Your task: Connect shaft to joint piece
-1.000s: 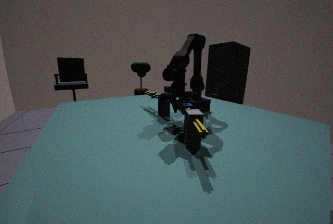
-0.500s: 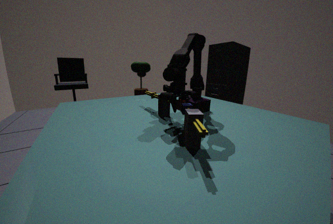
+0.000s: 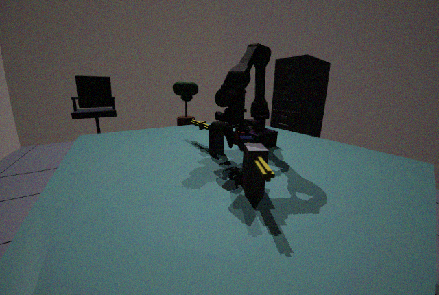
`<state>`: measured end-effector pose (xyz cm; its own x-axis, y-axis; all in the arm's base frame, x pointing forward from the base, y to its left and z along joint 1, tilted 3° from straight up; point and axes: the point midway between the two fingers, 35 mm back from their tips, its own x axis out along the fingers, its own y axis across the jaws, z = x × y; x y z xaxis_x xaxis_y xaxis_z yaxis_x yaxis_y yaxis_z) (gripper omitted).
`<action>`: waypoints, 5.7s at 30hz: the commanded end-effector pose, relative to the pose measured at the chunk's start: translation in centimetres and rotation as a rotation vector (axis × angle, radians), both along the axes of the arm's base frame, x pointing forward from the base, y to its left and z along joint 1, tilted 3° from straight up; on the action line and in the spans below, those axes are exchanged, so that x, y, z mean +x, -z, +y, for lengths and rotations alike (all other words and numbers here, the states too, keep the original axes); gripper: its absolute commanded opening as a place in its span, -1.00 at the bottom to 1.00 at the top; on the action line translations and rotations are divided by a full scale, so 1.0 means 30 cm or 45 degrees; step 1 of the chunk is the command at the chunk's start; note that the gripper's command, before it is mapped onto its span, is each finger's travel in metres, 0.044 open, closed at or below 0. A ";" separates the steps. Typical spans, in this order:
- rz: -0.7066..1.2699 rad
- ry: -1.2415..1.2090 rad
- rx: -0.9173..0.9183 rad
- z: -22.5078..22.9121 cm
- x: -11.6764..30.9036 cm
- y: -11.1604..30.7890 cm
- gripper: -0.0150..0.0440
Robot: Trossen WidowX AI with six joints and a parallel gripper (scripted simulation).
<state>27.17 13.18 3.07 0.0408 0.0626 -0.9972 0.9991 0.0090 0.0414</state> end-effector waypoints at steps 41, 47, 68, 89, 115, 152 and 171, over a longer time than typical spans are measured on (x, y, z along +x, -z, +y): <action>-0.034 -0.325 0.053 -0.008 0.005 -0.167 1.00; -0.054 -0.586 0.029 -0.006 0.011 -0.226 1.00; -0.108 -1.500 -0.056 -0.014 0.000 -0.441 1.00; -0.121 -1.955 -0.073 -0.028 -0.026 -0.546 1.00; -0.075 -0.884 0.327 -0.197 -0.001 -0.413 1.00; -0.104 -0.278 0.533 -0.416 0.024 -0.330 1.00; -0.261 -1.002 0.189 -0.718 0.063 -0.318 1.00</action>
